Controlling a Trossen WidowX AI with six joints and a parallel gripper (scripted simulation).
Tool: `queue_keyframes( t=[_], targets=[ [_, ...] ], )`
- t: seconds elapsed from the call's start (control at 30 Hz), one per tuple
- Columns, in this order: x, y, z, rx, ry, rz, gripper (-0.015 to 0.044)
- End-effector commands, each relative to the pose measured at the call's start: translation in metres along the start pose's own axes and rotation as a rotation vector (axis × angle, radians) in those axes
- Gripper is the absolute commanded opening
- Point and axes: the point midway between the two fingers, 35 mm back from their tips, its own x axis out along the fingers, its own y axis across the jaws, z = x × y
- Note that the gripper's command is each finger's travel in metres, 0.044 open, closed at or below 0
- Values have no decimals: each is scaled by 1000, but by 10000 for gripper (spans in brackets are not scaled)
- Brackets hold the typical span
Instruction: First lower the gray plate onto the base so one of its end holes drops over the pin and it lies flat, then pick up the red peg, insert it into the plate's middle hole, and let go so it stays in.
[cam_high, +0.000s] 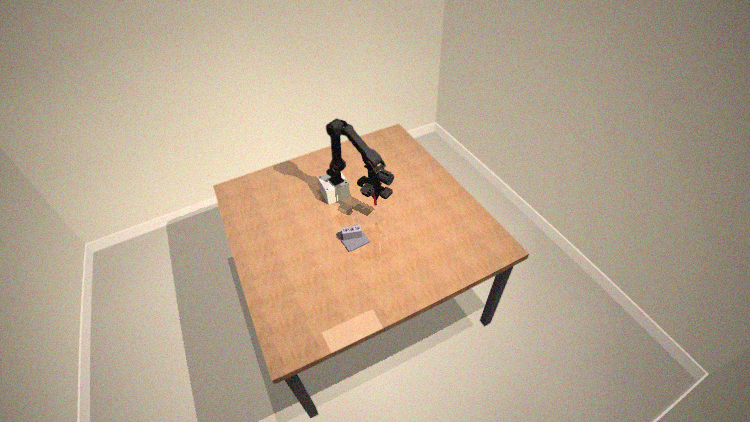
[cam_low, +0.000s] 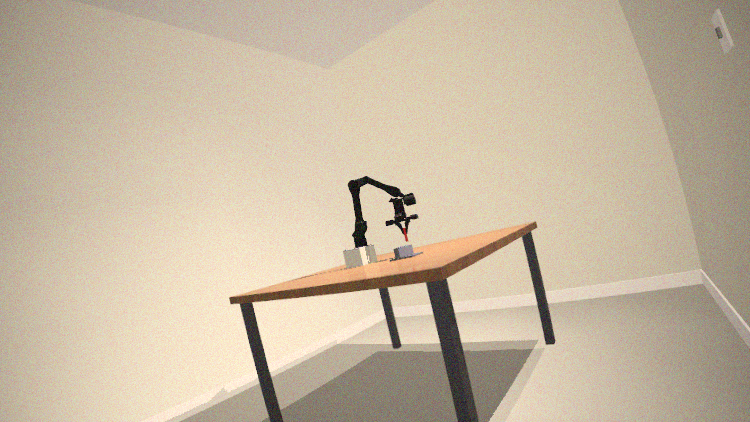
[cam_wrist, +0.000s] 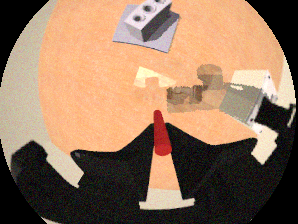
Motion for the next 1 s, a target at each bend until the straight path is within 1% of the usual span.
queue_keyframes(
  t=[0.0, 0.97],
  targets=[
    [0, 3, 9, 3, -1, 2, 0],
    [-2, 16, 89, 26, 2, 7, 0]
  ],
)
